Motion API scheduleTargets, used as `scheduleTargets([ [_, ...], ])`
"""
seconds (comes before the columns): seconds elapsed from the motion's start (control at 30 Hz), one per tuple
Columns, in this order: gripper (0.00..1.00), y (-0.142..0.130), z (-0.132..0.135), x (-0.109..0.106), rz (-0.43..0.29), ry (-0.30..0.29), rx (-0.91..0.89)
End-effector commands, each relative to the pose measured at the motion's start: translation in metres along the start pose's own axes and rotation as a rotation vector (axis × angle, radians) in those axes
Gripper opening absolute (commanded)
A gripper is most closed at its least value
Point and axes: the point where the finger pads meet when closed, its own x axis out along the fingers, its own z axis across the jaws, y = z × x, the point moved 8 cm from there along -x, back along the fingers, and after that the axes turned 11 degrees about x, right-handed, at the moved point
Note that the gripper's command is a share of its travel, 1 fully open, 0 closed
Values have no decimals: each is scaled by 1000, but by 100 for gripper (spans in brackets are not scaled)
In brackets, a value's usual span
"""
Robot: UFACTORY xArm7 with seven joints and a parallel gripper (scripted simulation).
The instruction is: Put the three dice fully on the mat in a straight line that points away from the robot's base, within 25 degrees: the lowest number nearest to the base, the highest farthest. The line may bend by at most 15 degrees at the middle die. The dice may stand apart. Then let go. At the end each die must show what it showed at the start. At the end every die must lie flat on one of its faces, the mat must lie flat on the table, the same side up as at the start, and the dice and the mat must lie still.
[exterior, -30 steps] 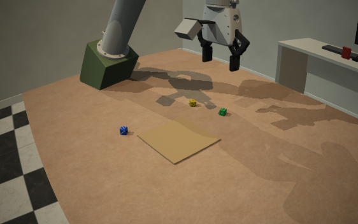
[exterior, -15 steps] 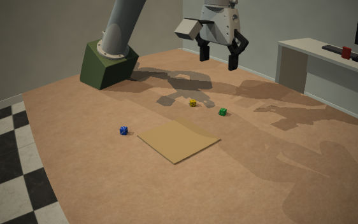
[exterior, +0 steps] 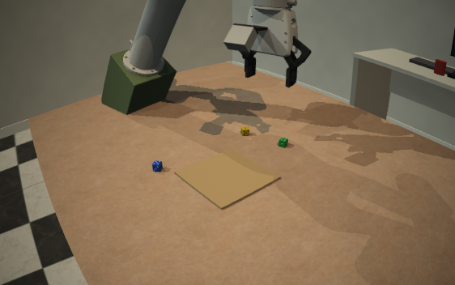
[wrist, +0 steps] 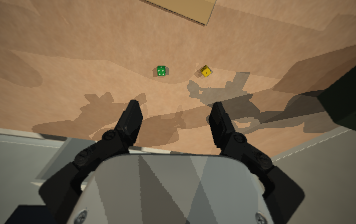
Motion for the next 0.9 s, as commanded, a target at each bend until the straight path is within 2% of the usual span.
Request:
scheduleTargets([
  [0.0, 100, -1, 2, -1, -4, 2, -31],
  [0.2, 100, -1, 2, -1, -4, 2, -31],
  [0.23, 100, -2, 16, 1, -3, -1, -179],
  [0.43, 100, -3, 29, 3, -3, -1, -324],
  [0.87, 100, -3, 30, 3, -3, 0, -334],
])
